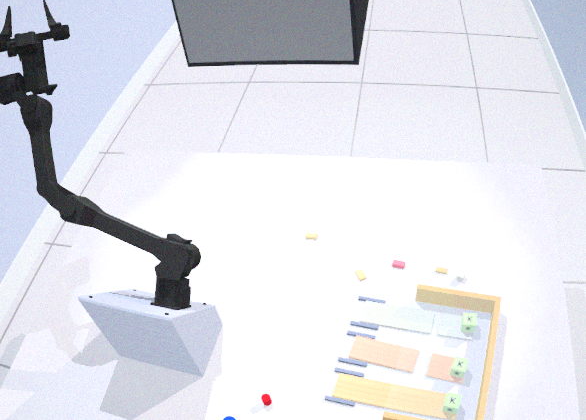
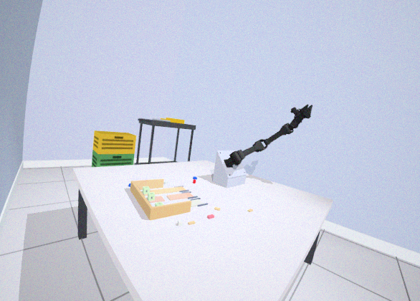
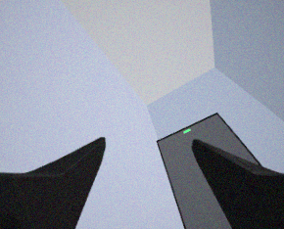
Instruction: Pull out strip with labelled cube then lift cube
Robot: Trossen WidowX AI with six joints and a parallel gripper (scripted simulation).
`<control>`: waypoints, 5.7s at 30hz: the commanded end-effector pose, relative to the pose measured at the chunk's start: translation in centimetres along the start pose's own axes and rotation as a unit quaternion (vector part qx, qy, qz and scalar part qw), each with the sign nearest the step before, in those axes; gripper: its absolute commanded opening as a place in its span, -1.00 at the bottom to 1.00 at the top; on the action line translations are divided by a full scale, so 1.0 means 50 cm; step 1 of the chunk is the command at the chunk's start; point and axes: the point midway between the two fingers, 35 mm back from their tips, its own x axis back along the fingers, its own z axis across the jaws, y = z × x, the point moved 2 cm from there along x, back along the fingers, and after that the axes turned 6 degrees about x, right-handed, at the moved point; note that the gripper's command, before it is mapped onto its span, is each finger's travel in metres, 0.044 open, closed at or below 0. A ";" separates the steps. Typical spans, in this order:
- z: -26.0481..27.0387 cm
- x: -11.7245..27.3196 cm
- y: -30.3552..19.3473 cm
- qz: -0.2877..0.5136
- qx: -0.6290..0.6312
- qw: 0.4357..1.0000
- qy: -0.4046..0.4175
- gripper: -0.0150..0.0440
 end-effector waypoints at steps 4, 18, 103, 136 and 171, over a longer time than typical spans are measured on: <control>-0.070 -0.020 0.001 0.008 0.020 0.999 -0.034 0.86; -0.473 -0.065 0.019 0.067 0.198 0.959 -0.192 0.86; -1.005 1.231 0.834 0.408 0.187 0.354 -0.820 0.33; -1.055 1.433 0.862 0.478 -0.170 0.198 -0.839 -0.49; -1.077 1.518 0.812 0.477 -0.171 0.198 -0.839 -0.49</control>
